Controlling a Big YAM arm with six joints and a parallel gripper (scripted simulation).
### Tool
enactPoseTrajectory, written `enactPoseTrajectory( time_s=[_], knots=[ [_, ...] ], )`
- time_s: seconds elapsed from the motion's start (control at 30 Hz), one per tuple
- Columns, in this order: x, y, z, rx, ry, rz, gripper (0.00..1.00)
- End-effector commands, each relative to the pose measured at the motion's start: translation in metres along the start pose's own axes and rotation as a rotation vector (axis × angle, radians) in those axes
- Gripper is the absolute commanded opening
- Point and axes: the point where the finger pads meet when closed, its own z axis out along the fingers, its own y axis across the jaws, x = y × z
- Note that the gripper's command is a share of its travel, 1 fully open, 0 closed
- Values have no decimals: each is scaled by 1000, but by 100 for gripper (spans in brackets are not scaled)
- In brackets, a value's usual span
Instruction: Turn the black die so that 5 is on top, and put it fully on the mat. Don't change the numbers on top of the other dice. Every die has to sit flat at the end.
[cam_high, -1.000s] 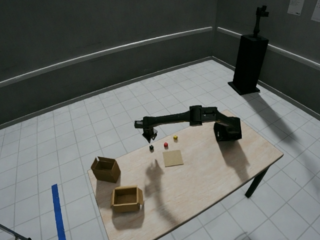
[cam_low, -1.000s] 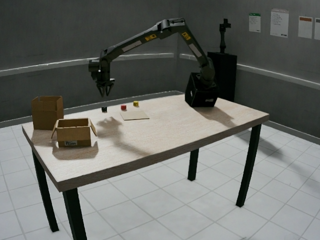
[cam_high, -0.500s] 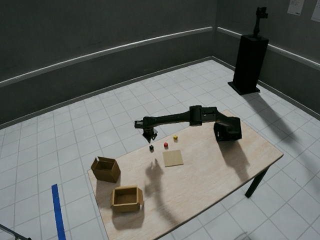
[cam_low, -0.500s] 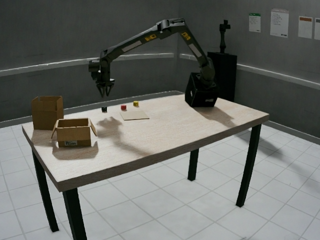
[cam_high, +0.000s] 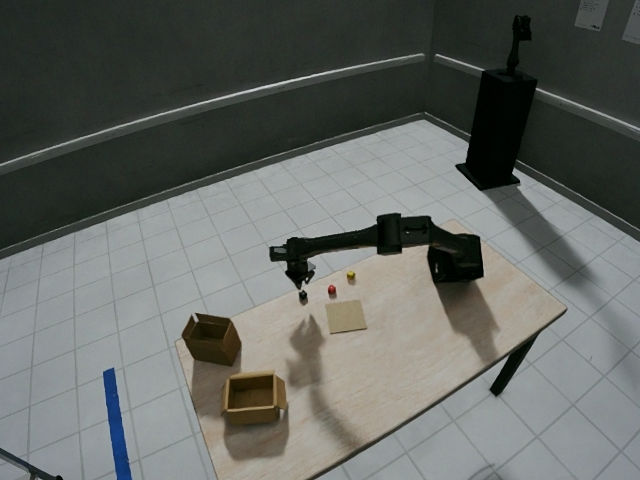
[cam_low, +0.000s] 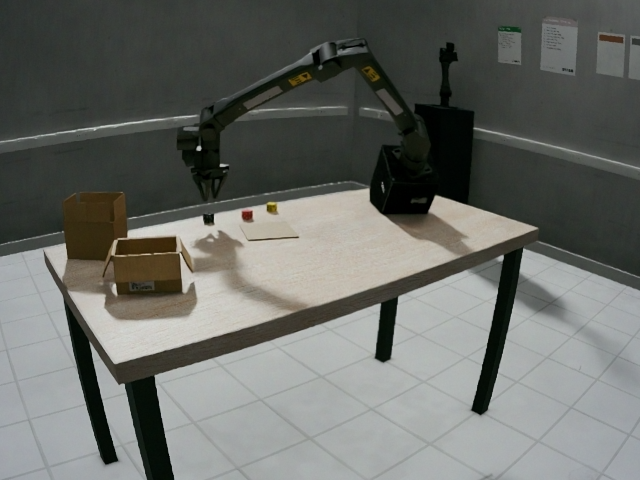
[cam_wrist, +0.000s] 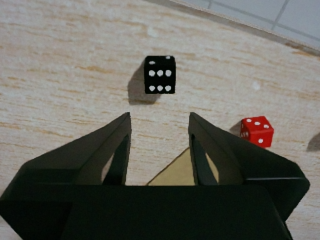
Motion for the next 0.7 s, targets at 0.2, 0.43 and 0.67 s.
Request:
enactPoseTrajectory(
  time_s=[0.2,0.43,0.67],
  knots=[
    [-2,4,22,1,-3,-2,39],
    [-9,-2,27,-6,-9,15,39],
    [-6,2,32,-7,-10,6,39]
  ],
)
